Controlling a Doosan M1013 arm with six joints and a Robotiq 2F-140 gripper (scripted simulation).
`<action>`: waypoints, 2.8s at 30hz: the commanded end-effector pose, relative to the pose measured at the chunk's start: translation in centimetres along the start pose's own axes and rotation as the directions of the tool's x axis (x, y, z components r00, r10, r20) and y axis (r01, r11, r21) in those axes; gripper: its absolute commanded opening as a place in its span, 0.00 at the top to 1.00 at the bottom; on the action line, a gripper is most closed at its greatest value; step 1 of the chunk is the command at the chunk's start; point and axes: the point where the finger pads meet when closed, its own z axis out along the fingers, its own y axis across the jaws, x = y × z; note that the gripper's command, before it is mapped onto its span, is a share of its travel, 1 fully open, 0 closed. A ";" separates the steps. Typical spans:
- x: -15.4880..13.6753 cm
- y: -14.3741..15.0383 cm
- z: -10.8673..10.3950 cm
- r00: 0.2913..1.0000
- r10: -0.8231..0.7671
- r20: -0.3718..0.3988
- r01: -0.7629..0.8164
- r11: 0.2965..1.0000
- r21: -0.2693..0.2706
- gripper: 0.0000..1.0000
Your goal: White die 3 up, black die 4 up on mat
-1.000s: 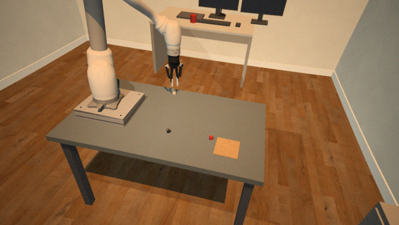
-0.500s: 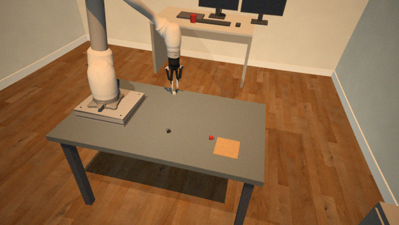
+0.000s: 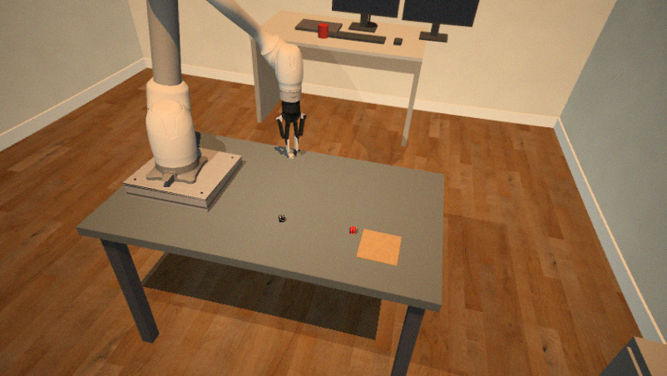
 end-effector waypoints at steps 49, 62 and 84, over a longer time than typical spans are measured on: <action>0.1 -0.3 1.7 1.000 0.002 -0.005 -0.002 1.000 0.004 0.71; 0.1 -0.3 1.7 1.000 0.002 -0.005 -0.002 1.000 0.004 0.71; 0.2 -0.6 1.6 1.000 0.002 -0.005 -0.002 1.000 0.004 0.71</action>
